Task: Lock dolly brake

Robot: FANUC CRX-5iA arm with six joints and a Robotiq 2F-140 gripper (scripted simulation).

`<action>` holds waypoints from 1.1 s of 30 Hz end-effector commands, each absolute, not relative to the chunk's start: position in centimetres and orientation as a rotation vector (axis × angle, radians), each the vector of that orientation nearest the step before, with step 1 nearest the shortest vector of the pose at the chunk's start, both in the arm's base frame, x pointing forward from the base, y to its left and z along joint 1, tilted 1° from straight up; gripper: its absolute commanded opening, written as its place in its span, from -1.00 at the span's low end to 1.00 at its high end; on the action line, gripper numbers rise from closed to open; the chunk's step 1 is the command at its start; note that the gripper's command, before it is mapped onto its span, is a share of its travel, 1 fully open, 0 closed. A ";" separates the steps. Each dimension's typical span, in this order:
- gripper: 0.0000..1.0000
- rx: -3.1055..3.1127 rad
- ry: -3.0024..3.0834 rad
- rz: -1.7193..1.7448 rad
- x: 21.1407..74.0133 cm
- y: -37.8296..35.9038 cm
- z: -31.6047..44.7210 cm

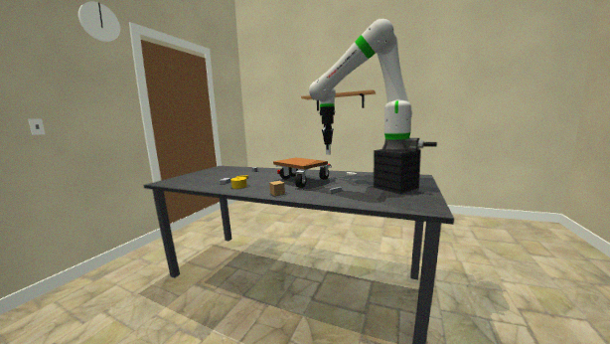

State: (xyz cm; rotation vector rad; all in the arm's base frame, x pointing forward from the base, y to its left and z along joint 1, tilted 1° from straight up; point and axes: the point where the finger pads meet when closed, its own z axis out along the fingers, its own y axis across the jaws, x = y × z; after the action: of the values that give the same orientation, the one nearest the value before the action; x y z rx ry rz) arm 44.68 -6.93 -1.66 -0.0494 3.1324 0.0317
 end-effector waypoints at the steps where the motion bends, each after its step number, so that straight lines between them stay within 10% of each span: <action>1: -1.00 -0.049 3.132 0.031 44.7 -6.9 -2.5; 33: -1.00 -0.049 3.132 0.031 44.9 -6.8 -7.5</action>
State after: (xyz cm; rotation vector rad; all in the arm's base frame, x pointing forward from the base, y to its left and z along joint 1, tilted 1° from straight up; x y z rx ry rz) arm 44.86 -6.79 -7.19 -0.0494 3.1324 0.0317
